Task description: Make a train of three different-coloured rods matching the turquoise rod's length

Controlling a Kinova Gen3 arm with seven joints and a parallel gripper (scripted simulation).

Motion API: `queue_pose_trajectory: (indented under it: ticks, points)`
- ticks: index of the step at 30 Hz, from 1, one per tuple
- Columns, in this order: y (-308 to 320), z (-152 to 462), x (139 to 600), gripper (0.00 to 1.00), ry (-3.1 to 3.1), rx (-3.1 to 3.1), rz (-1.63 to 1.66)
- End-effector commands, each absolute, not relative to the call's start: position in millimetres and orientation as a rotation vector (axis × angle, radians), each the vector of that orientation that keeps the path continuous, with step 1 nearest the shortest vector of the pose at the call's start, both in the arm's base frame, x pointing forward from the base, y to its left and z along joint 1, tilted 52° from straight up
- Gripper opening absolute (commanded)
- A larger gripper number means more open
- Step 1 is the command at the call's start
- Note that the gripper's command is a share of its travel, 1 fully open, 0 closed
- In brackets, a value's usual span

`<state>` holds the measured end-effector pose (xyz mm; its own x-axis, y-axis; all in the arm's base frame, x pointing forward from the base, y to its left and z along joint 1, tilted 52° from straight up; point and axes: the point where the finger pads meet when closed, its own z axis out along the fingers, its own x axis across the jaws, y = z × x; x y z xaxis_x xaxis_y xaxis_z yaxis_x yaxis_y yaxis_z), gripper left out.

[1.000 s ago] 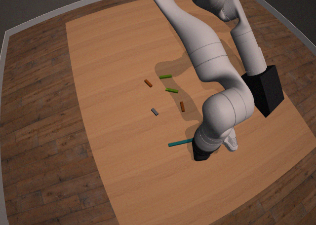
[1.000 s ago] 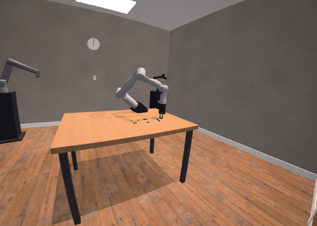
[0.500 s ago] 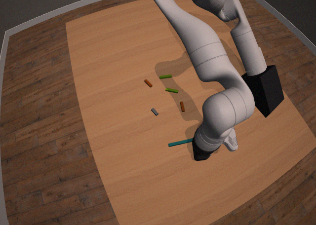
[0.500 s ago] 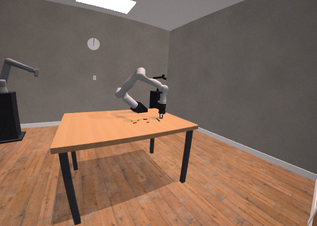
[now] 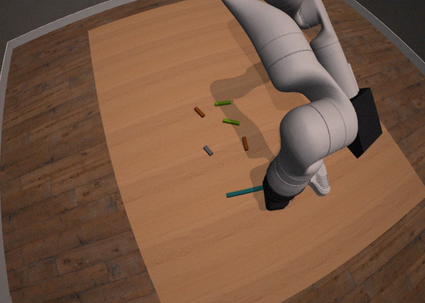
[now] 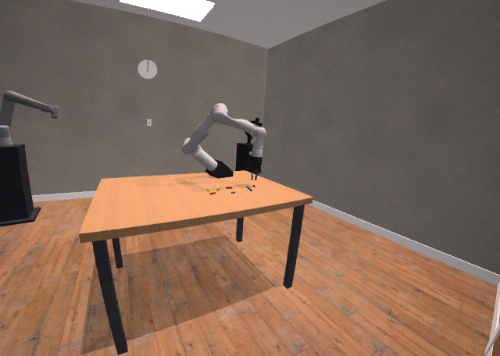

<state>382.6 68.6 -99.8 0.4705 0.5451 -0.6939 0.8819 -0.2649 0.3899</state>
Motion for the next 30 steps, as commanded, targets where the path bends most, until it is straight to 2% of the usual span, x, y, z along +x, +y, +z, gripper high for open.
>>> queue_pose_trajectory:
  ticks: [1,14,15,30]
  points:
    - [87,-89,387,0.54,1.194,1.95,-0.527]
    - [105,-75,386,0.54,1.194,1.95,-0.527]
    - [105,-75,386,1.0,1.194,1.95,-0.527]
    - [105,-75,386,1.0,1.194,1.95,-0.527]
